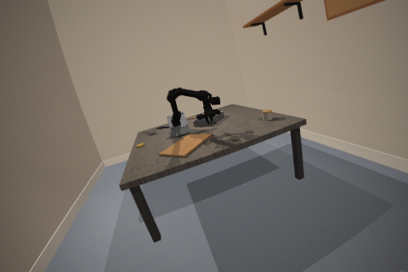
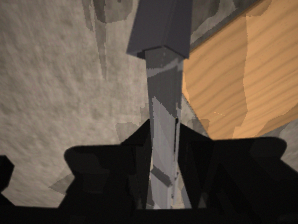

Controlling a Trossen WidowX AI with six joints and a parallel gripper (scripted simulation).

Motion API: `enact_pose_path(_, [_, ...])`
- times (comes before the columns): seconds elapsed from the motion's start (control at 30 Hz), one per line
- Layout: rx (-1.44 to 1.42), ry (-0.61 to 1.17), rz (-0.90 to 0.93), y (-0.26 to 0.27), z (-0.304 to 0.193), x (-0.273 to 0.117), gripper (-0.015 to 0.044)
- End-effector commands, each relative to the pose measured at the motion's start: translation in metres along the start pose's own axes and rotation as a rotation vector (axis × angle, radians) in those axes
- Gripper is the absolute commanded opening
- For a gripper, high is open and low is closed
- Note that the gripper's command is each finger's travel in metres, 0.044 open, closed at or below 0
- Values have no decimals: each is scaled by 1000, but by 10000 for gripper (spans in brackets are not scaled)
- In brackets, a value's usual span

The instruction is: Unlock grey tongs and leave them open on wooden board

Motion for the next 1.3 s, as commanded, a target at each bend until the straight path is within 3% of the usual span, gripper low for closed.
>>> enact_pose_path(0.0, [38,17,20,-22,8,1,-150])
enact_pose_path(1.27, [320,22,67,-181,24,3,-150])
Point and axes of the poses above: the point midway between the two fingers, 35 mm back from their tips, its own x axis out along the fingers, its own y axis across the jaws, z = x × y, the point moved 6 cm from there along -x, back along the fingers, and after that the axes turned 11 degrees about -x, right-handed, at the moved point
